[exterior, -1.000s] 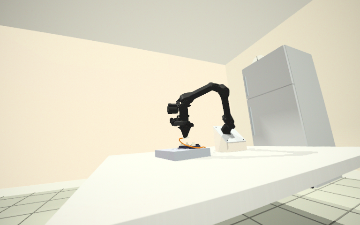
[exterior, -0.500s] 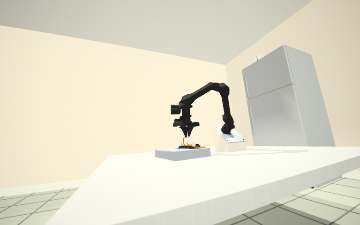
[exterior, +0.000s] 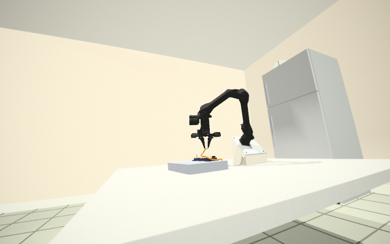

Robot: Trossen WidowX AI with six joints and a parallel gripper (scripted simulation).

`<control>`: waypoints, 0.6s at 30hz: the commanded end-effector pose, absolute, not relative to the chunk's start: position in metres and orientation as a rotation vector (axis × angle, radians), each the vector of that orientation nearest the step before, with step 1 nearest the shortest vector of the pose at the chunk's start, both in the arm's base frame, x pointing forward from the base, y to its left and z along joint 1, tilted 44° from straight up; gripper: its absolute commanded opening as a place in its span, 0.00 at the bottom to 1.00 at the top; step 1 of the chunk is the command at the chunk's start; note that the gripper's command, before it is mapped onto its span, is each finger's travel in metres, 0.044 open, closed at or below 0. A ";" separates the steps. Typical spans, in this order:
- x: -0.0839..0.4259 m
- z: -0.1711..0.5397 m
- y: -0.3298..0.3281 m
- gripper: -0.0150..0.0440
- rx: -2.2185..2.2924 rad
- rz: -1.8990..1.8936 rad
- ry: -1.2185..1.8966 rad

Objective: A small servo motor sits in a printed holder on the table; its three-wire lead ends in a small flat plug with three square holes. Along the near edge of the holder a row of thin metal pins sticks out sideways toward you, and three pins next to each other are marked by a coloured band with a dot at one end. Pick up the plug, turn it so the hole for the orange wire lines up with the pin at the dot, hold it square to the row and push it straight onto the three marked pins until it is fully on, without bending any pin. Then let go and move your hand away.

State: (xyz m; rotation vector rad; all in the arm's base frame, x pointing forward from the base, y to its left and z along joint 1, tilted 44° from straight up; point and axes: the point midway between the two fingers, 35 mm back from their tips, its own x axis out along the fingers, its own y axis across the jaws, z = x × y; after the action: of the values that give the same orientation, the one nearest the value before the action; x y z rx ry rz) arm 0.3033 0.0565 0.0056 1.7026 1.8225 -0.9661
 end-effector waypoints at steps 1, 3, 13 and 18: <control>0.293 0.001 0.048 0.25 1.768 -1.110 1.787; 0.288 -0.002 0.044 0.25 1.807 -1.185 1.770; 0.260 -0.014 0.030 0.25 1.986 -1.568 1.652; 0.245 -0.019 0.024 0.25 2.065 -1.764 1.572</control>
State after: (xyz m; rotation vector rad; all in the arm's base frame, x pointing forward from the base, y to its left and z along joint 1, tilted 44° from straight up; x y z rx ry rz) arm 0.2535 0.0296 -0.0156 2.0357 1.6308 -1.6528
